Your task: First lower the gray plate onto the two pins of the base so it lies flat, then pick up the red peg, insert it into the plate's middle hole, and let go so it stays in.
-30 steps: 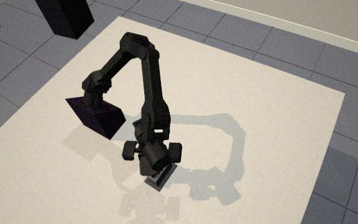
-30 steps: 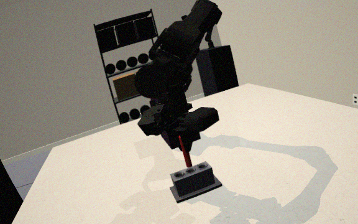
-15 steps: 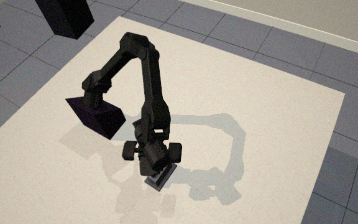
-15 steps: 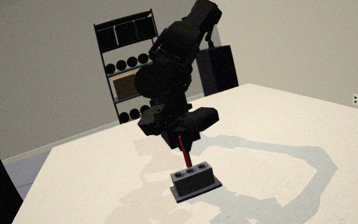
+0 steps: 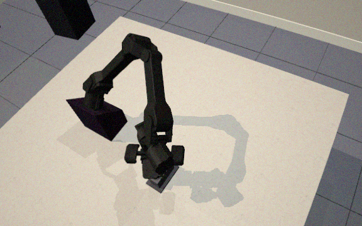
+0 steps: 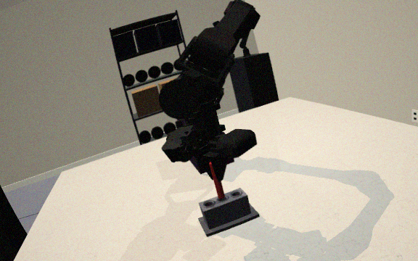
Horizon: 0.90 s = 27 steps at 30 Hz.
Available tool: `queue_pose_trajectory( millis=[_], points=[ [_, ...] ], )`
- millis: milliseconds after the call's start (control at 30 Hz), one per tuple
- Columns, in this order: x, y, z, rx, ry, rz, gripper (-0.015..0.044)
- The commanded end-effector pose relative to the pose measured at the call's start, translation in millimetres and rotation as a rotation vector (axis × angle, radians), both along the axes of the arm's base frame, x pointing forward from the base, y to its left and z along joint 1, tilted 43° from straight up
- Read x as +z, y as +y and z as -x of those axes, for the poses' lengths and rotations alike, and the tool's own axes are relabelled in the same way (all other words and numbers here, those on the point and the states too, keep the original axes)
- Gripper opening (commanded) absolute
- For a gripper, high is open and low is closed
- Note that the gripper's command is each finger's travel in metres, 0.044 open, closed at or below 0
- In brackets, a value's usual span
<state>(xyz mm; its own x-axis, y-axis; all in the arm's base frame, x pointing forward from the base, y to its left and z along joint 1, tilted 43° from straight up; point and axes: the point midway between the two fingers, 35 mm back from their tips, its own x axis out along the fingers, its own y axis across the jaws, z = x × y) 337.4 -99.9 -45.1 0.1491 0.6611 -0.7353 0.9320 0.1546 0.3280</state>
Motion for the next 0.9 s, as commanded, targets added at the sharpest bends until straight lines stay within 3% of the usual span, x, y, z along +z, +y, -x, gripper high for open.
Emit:
queue_pose_trajectory(
  millis=[0,867],
  points=[
    [-4.9,5.6,0.4,-0.001,0.007,-0.006,0.0000],
    [-5.8,8.7,0.1,0.003,0.002,-0.003,0.0000]
  ],
)
